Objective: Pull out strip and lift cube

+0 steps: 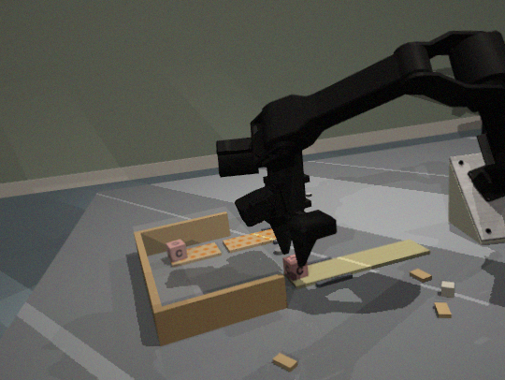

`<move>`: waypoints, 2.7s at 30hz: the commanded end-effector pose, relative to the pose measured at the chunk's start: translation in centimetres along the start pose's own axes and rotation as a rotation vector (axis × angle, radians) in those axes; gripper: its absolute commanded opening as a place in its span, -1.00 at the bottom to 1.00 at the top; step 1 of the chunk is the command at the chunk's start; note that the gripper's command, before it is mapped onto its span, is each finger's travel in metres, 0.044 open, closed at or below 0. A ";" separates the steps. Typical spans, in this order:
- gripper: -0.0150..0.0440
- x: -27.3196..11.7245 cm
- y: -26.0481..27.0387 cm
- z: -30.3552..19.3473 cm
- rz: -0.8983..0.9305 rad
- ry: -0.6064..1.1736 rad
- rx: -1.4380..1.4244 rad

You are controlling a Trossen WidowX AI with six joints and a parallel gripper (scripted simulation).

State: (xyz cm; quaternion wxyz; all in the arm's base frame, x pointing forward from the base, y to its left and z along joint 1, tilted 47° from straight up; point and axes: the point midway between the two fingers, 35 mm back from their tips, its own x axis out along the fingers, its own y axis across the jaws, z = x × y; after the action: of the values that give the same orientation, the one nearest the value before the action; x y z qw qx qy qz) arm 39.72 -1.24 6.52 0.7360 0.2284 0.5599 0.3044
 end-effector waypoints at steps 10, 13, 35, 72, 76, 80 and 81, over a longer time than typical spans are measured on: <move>0.36 2.3 0.1 -0.2 0.009 0.001 0.010; 0.36 2.4 0.1 -0.2 0.009 0.001 0.010; -0.49 -0.4 0.2 -3.3 0.003 0.004 0.007; -0.49 -5.7 0.8 -9.9 0.007 0.006 0.014; -0.49 -5.7 0.8 -9.9 0.007 0.006 0.014; -0.49 -5.7 0.8 -9.9 0.007 0.006 0.014; -0.49 -5.7 0.8 -9.9 0.007 0.006 0.014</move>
State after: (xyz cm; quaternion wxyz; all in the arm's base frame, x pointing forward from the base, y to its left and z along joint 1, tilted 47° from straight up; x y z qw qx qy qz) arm 28.98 -4.52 8.22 0.7291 0.2392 0.5643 0.3047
